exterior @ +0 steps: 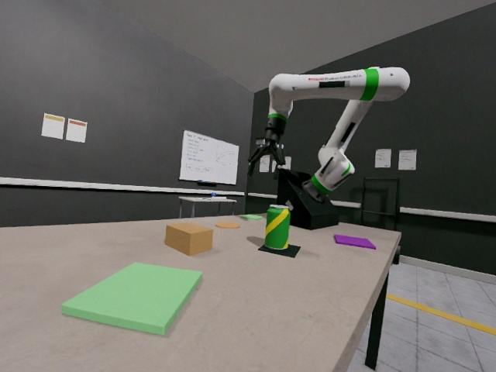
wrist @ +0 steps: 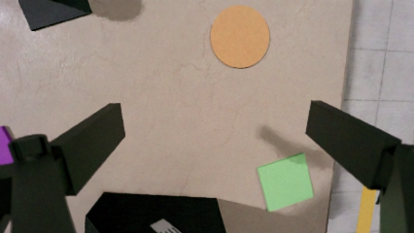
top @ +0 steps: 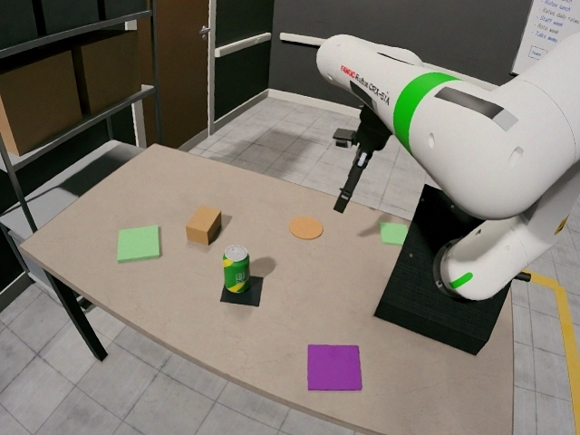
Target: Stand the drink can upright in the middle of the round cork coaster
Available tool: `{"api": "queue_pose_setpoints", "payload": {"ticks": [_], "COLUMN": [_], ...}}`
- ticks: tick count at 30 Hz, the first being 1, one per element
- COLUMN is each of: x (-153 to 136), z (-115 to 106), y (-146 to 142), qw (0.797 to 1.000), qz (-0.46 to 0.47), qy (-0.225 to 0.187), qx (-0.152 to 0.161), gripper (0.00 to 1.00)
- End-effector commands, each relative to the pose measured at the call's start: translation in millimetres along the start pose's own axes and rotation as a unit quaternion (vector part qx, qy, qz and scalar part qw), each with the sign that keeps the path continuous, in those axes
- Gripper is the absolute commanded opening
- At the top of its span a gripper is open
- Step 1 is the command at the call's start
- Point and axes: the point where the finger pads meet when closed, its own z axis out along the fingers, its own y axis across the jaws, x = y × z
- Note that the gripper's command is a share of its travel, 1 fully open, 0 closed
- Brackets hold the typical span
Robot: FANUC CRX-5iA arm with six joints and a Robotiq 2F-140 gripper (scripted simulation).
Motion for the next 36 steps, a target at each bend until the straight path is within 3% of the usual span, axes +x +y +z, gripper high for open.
{"api": "queue_pose_setpoints", "payload": {"ticks": [1,18,21,23,27,32,34,35,36], "x": [0.3,0.9,30.8,69.3,95.4,130.6,130.6,153.0,159.0], "z": [-0.5,-0.5,1.9,7.9,18.8,31.8,31.8,39.2,41.2], "y": [0.4,0.1,-15.9,-44.3,-86.5,-145.0,-145.0,-178.3,-187.2], "qw": [1.0,1.0,0.998,0.986,0.965,0.919,0.919,0.884,0.873], "qz": [0.0,-0.002,-0.068,-0.163,-0.257,-0.386,-0.386,-0.459,-0.477], "qy": [0.0,0.0,-0.01,-0.023,-0.033,-0.045,-0.045,-0.053,-0.055], "qx": [-0.001,0.0,0.005,0.017,0.035,0.062,0.062,0.076,0.08], "gripper": [1.0,1.0,1.0,1.0,1.0,1.0,1.0,1.0,1.0]}}
